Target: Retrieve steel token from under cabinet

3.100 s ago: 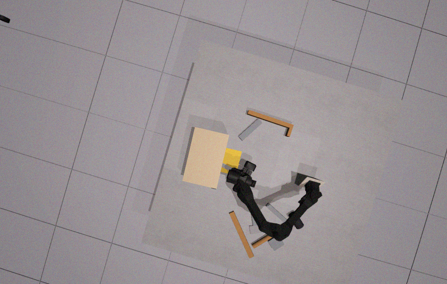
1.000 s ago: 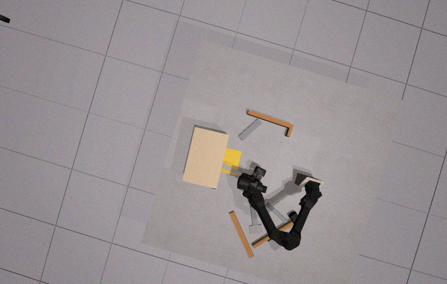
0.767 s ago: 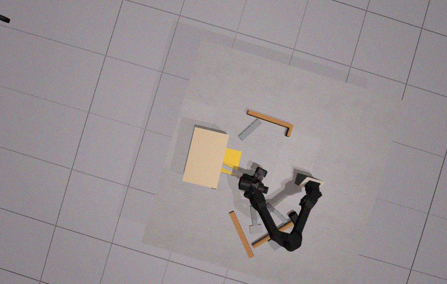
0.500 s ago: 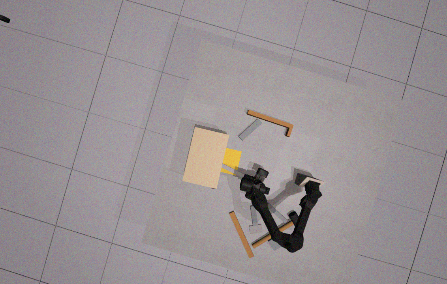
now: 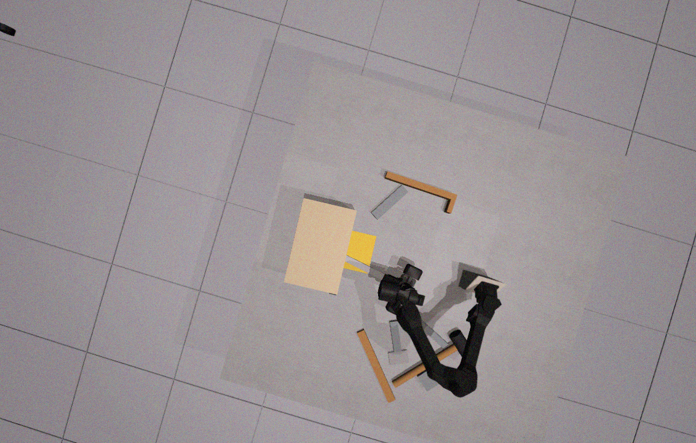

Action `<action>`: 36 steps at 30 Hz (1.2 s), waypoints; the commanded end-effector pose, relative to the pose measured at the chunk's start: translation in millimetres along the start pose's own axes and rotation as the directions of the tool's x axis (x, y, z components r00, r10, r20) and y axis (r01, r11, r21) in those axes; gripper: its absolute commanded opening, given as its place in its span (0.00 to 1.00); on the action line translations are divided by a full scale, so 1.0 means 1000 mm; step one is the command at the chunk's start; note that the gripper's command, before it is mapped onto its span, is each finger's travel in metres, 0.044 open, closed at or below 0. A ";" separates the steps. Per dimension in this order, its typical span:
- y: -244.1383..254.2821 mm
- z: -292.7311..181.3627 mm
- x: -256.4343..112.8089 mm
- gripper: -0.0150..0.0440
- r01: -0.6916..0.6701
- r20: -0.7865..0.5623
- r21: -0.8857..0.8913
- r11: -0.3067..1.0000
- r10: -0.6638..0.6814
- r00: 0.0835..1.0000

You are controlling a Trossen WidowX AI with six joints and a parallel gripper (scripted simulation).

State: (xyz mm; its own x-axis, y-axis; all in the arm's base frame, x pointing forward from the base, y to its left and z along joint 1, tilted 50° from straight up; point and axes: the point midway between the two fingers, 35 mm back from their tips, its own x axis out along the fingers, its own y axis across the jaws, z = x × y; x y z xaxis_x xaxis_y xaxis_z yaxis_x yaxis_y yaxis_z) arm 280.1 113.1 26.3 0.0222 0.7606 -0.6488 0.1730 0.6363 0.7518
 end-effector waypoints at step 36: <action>0.003 -0.051 0.001 0.25 0.001 -0.006 0.009 1.000 -0.001 1.000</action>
State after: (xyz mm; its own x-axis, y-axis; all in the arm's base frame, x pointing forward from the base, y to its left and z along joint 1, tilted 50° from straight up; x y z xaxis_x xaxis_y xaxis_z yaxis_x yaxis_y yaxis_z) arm 238.5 120.6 33.7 0.0208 0.7612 -0.6482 0.1747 0.6356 0.7520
